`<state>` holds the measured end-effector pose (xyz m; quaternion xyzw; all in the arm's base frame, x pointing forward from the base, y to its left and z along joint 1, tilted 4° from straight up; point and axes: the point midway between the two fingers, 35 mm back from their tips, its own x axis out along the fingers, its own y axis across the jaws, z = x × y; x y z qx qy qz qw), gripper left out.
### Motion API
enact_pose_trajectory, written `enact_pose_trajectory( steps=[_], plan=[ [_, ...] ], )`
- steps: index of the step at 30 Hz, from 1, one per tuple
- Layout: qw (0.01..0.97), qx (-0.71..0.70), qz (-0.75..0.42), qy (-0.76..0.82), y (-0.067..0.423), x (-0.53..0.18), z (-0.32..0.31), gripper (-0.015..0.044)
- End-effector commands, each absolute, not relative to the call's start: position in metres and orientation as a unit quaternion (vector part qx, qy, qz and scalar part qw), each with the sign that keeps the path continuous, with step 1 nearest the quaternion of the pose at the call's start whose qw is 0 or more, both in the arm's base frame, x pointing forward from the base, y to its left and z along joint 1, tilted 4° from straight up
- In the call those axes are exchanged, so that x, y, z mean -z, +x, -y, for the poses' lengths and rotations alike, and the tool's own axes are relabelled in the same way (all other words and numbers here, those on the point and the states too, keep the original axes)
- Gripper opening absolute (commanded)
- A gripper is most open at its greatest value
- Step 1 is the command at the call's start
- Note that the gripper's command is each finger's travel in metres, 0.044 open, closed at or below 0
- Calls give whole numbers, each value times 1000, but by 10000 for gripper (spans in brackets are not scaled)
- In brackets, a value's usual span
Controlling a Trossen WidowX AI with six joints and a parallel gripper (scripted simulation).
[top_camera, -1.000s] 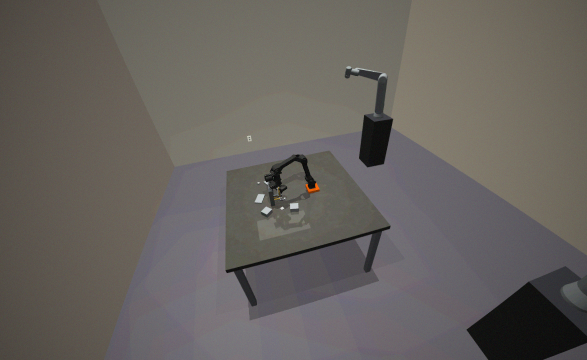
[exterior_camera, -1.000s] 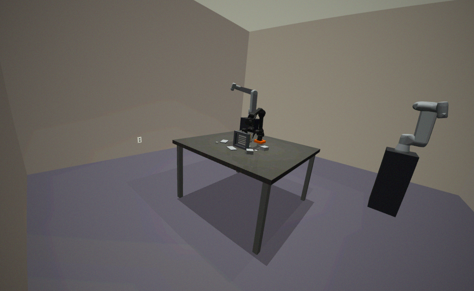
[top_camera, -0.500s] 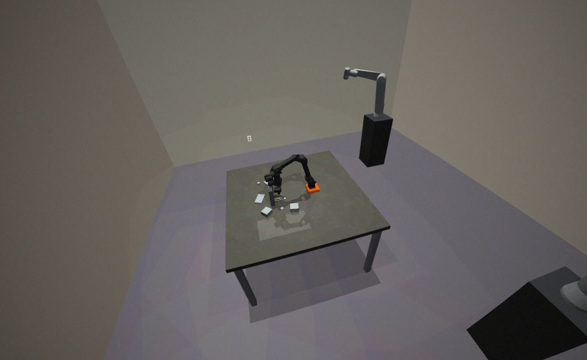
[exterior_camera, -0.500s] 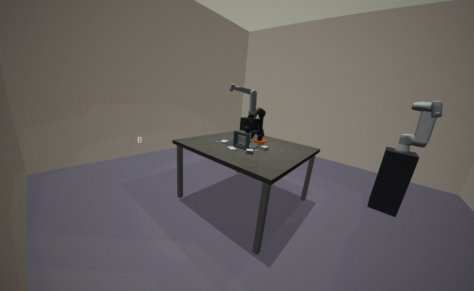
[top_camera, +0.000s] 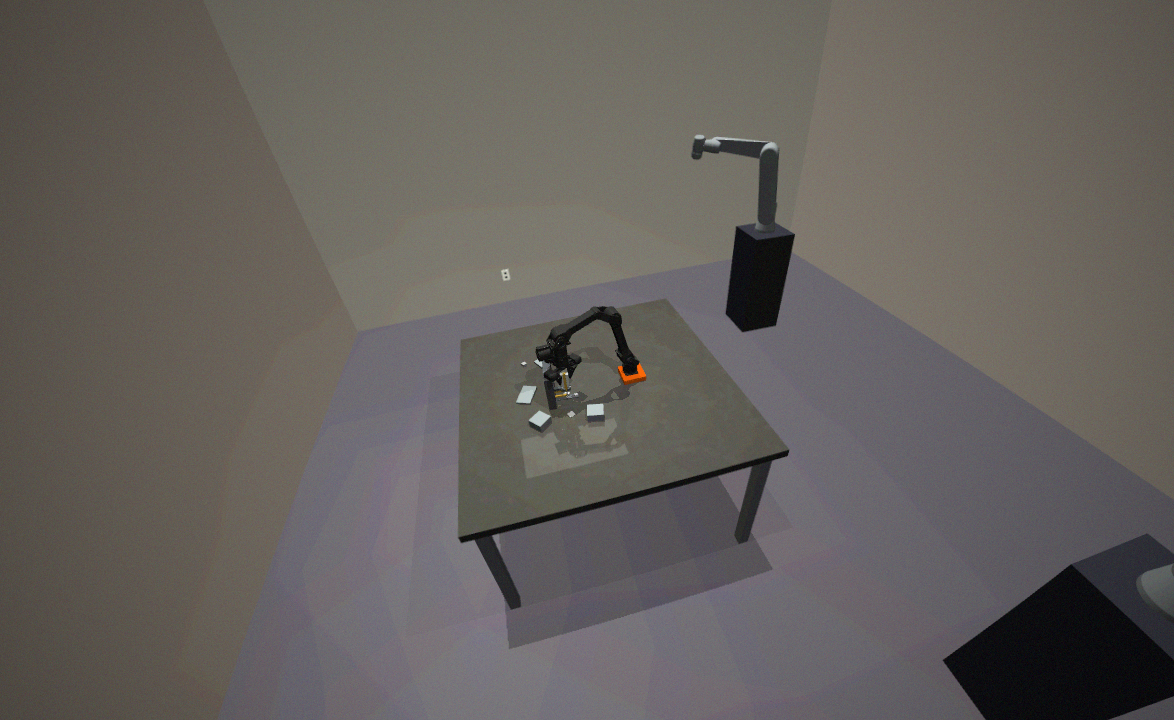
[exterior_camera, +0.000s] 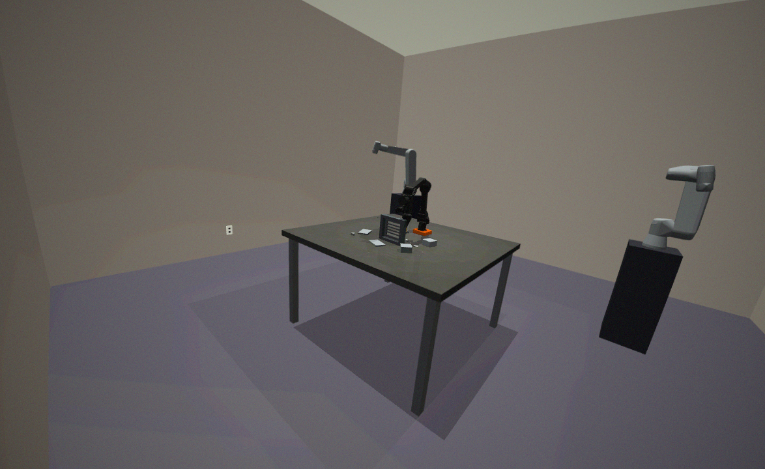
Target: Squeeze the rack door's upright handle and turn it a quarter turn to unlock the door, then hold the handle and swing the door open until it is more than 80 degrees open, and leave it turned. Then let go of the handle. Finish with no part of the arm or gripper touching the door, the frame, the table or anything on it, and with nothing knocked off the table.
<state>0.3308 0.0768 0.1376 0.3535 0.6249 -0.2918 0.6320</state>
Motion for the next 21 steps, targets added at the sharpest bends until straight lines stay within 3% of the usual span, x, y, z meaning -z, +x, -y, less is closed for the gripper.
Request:
enact_pose_trajectory(
  steps=[1, 14, 21],
  plan=[
    [596, 352, -595, 410, 330, -136, -76, 292],
    [438, 520, -455, 575, 330, -136, -76, 292],
    [428, 528, -447, 582, 330, -136, -76, 292]
  ],
)
